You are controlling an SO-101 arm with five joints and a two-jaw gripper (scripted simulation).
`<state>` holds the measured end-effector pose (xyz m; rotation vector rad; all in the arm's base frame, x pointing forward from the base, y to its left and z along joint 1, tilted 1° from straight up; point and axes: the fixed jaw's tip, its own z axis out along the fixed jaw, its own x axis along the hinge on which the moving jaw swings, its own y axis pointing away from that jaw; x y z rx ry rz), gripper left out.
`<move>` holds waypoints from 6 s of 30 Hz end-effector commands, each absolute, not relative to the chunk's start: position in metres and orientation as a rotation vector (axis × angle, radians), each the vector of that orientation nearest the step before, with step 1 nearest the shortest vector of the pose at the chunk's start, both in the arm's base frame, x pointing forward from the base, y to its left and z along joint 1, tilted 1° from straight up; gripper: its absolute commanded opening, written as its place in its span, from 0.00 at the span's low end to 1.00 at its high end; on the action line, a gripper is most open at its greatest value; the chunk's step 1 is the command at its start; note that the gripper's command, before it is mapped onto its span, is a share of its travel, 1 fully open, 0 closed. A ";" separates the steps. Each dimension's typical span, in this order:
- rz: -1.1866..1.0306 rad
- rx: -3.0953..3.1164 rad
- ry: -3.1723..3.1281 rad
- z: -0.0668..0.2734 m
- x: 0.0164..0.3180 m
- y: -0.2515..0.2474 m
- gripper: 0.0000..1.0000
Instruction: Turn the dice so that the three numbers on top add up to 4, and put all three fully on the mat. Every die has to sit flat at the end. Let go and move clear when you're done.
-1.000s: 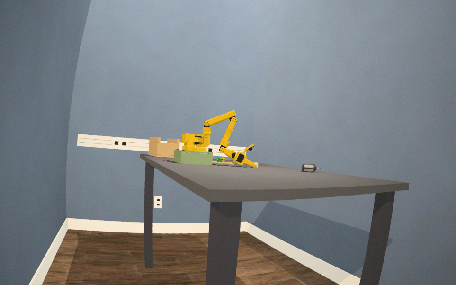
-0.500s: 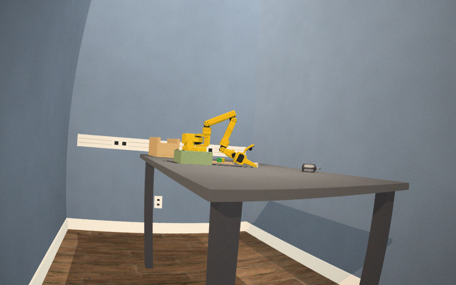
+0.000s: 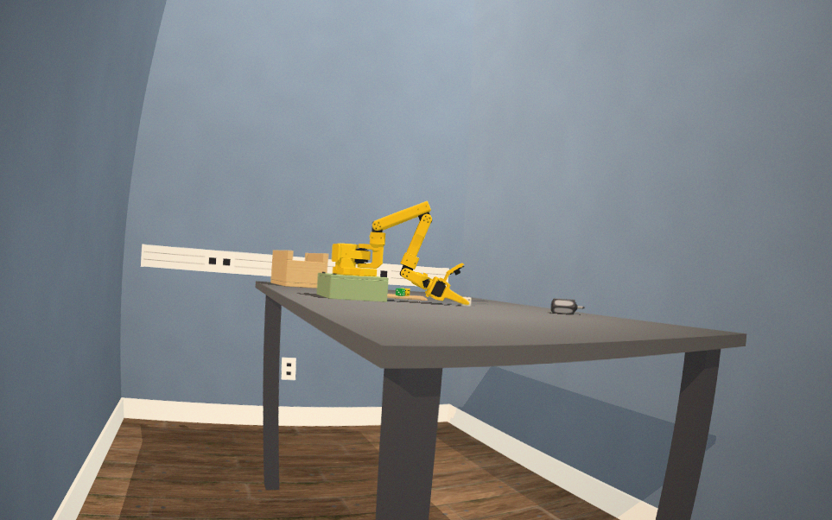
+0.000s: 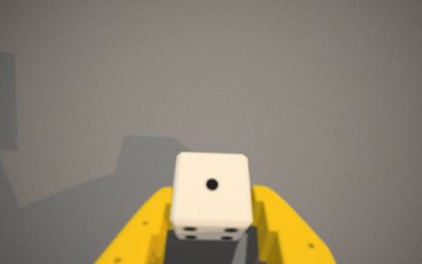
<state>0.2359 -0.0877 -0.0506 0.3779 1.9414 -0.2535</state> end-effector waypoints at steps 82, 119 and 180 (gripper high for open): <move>-0.279 0.360 1.856 0.017 0.245 -0.094 0.29; -0.327 0.284 1.466 0.118 0.269 -0.103 0.28; -0.134 0.484 2.447 0.106 0.297 -0.102 0.28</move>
